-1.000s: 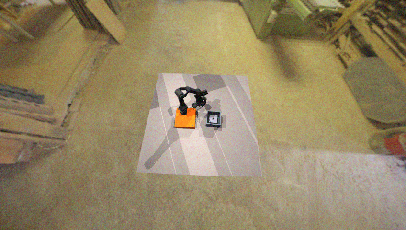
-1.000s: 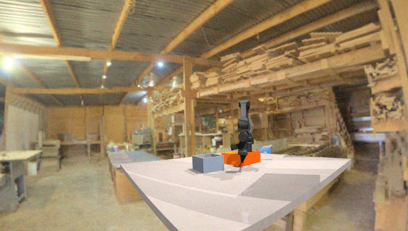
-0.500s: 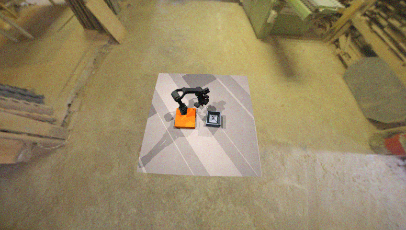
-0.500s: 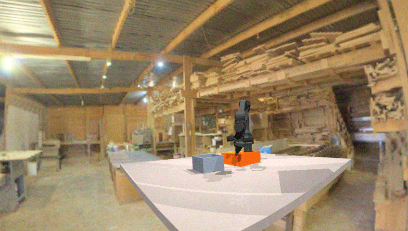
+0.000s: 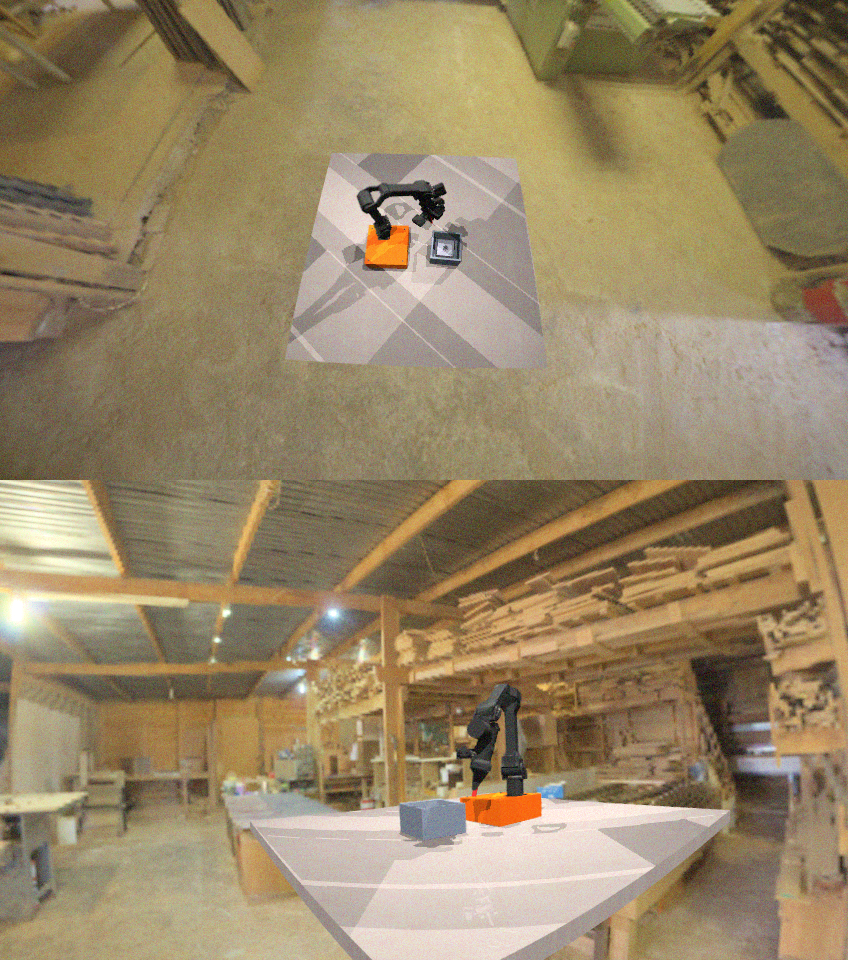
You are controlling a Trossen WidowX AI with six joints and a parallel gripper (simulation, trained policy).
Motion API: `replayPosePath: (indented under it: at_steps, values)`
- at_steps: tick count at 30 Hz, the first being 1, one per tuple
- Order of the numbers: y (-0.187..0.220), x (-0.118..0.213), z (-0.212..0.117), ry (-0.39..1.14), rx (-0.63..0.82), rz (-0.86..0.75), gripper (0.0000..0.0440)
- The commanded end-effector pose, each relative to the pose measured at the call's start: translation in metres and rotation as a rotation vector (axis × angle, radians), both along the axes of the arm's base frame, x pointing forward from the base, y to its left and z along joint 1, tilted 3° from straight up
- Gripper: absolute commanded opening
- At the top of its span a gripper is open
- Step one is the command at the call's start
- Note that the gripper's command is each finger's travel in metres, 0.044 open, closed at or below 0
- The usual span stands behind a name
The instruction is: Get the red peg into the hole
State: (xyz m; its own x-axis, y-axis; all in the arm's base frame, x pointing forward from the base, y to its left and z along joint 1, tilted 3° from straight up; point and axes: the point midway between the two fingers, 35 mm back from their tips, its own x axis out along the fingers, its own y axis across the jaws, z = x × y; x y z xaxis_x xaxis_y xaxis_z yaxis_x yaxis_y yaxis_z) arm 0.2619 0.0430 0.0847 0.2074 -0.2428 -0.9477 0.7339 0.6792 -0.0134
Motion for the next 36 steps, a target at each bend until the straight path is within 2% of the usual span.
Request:
replayPosePath:
  at_steps: [1,18,36]
  values:
    - [-0.014,0.009,0.005,-0.006,-0.006,-0.018,0.0]
    - [-0.073,0.04,0.006,-0.036,0.007,-0.128,0.0]
    - [-0.124,0.066,-0.017,-0.043,0.046,-0.227,0.0004]
